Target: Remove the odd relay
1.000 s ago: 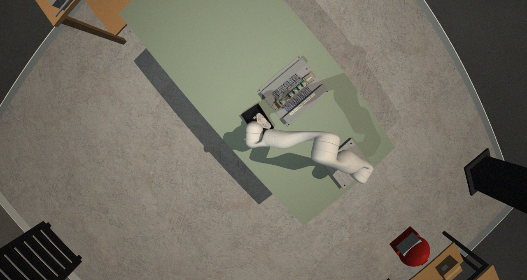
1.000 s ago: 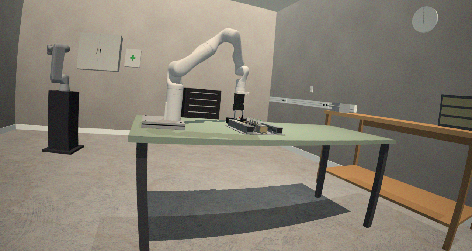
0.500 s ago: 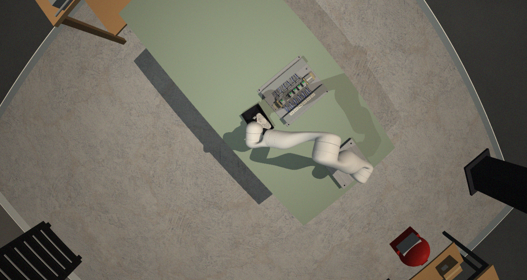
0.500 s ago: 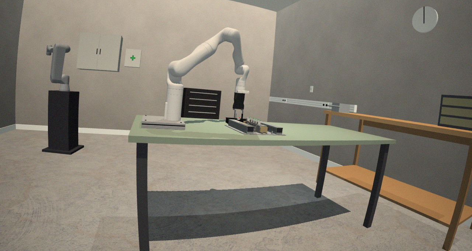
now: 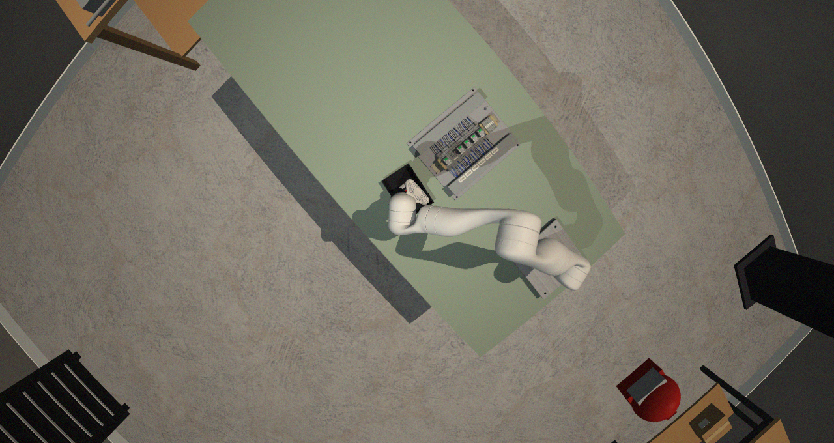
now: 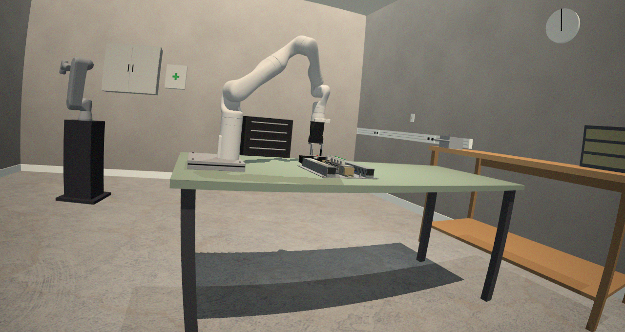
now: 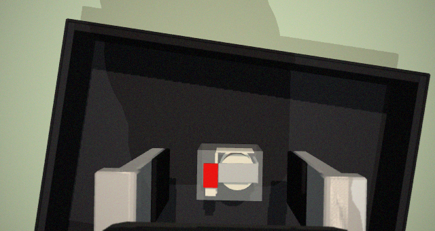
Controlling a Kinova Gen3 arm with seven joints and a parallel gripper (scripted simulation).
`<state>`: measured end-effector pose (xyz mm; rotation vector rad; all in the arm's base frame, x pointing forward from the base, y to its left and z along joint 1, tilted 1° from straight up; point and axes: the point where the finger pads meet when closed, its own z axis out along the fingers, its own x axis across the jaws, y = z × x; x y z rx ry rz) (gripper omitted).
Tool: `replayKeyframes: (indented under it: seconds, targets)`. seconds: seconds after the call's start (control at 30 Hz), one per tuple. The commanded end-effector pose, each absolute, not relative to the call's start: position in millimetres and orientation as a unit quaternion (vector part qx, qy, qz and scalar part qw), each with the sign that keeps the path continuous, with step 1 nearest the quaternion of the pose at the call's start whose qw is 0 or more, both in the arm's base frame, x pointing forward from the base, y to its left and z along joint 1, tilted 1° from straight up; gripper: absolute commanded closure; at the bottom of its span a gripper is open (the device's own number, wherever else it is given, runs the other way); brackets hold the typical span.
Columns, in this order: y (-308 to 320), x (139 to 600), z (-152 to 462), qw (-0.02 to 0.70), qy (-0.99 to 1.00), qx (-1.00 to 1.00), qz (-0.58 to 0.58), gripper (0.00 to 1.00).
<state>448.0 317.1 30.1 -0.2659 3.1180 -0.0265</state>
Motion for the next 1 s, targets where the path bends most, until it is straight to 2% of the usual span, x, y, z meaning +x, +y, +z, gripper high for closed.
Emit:
replayKeyframes:
  seconds: [0.0,0.97]
  targets:
    - [317.6,448.5,32.4,0.007,0.996,-0.085,-0.008,0.02]
    - [317.7,448.4,39.6,0.007,0.996,-0.085,-0.008,0.02]
